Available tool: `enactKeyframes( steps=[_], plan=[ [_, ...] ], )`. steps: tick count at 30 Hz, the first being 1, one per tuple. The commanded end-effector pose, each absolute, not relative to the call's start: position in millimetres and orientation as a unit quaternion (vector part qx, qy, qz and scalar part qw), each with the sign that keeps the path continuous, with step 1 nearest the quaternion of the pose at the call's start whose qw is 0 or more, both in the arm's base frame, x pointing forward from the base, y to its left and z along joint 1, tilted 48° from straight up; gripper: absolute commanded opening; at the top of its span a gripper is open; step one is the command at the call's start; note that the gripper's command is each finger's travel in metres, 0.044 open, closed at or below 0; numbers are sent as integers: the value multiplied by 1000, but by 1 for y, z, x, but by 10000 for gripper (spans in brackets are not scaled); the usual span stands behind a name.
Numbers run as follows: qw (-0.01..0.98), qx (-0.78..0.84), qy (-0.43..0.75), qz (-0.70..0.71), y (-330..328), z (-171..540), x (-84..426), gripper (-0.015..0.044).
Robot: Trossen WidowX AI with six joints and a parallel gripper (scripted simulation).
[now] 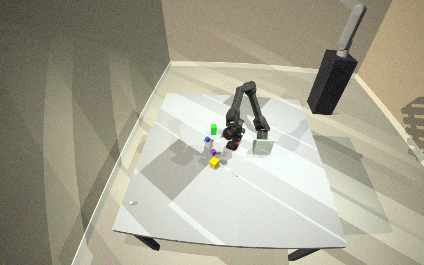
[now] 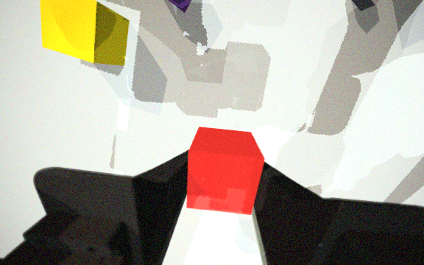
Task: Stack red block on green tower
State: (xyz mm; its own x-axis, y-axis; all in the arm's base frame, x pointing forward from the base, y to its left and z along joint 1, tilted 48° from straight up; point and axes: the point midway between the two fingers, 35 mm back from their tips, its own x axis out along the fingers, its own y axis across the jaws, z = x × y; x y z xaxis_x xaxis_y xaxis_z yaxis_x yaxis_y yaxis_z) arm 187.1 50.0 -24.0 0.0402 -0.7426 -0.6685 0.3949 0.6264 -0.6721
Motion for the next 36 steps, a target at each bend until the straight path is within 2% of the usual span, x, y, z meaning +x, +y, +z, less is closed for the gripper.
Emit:
enactKeyframes(
  steps=[1, 15, 36],
  plan=[
    [706, -150, 562, -404, 64, -12, 187, 0],
    [706, -149, 563, -403, 78, 3, 190, 0],
    [714, -134, 573, -381, 30, 76, 290, 0]
  ],
)
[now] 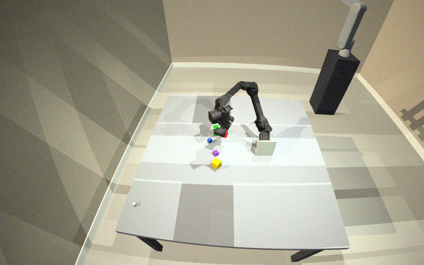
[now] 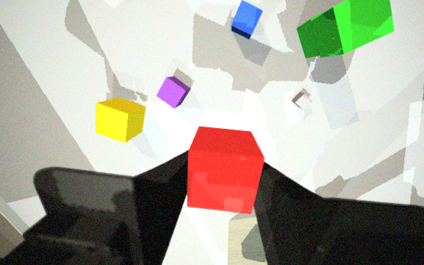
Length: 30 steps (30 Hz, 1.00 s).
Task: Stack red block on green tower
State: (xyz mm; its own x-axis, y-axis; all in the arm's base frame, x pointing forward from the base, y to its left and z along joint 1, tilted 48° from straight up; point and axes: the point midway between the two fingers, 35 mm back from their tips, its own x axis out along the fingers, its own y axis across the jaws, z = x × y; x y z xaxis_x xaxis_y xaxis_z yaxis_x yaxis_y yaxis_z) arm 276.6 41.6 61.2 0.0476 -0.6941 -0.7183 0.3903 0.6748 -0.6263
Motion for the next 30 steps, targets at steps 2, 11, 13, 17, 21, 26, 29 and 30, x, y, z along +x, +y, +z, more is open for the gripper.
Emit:
enactKeyframes(
  steps=[2, 11, 13, 17, 21, 26, 29, 30],
  plan=[
    [714, -135, 571, -382, 21, 86, 298, 0],
    [711, -145, 562, -396, -26, 132, 326, 0],
    [710, -148, 560, -401, -38, 143, 330, 0],
    [707, -152, 557, -407, -53, 157, 334, 0],
    [707, -152, 557, -407, -54, 155, 336, 0],
    [707, -152, 557, -407, -63, 147, 336, 0],
    [707, -152, 557, -407, -67, 142, 336, 0],
    [708, -152, 557, -407, -70, 140, 336, 0]
  ],
)
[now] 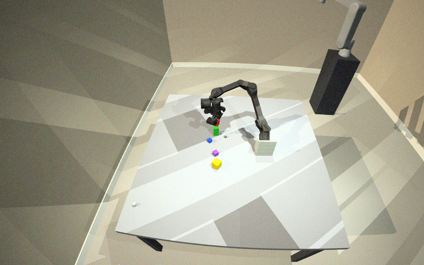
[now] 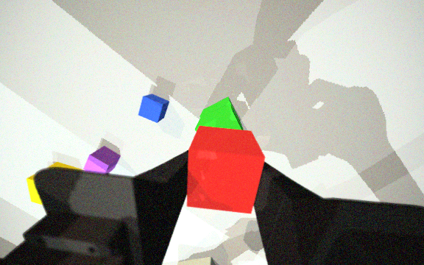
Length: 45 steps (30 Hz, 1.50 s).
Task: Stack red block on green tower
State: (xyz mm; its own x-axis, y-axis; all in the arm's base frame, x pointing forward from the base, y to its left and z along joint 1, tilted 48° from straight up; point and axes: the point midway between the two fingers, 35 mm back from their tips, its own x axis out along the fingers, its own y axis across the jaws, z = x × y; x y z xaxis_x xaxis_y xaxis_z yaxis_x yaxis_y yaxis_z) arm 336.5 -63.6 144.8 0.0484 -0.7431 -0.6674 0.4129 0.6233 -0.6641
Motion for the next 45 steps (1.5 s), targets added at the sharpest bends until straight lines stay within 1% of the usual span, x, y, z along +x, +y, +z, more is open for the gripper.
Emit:
enactKeyframes(
  steps=[1, 6, 32, 45],
  plan=[
    [708, -152, 557, -407, -72, 138, 337, 0],
    [708, -152, 557, -408, -84, 128, 337, 0],
    [708, -152, 557, -408, -82, 129, 337, 0],
    [708, -149, 557, -409, -84, 127, 337, 341]
  ],
)
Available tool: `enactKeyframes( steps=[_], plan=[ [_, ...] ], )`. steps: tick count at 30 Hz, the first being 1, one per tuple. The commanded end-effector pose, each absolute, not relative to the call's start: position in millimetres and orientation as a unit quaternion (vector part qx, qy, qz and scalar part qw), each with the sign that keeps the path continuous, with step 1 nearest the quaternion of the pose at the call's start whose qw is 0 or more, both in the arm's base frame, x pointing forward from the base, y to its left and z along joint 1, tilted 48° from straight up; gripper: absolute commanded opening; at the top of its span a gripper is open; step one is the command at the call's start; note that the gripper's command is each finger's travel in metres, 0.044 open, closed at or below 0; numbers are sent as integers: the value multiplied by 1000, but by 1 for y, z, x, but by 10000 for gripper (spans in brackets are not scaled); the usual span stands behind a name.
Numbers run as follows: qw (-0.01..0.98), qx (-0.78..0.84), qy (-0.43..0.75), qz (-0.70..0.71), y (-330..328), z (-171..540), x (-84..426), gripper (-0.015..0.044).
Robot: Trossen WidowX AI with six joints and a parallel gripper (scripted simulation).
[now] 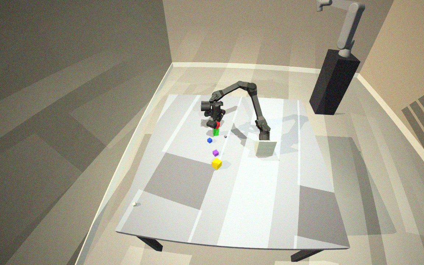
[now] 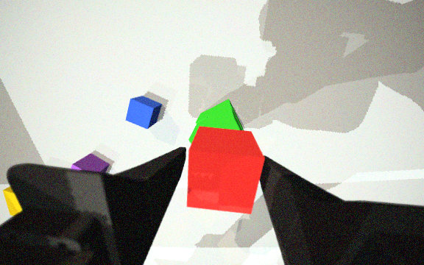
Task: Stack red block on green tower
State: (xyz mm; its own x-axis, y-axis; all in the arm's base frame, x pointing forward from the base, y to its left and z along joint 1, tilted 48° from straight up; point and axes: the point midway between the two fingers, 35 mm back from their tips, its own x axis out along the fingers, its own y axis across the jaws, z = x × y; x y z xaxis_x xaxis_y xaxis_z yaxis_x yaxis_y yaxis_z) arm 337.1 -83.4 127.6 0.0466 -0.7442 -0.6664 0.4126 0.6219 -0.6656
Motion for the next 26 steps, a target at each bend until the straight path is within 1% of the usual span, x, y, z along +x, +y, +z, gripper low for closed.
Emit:
enactKeyframes(
  steps=[1, 4, 26],
  plan=[
    [708, -149, 557, -409, -84, 127, 337, 368],
    [708, -149, 557, -409, -84, 127, 337, 440],
    [708, -149, 557, -409, -84, 127, 337, 440]
  ],
)
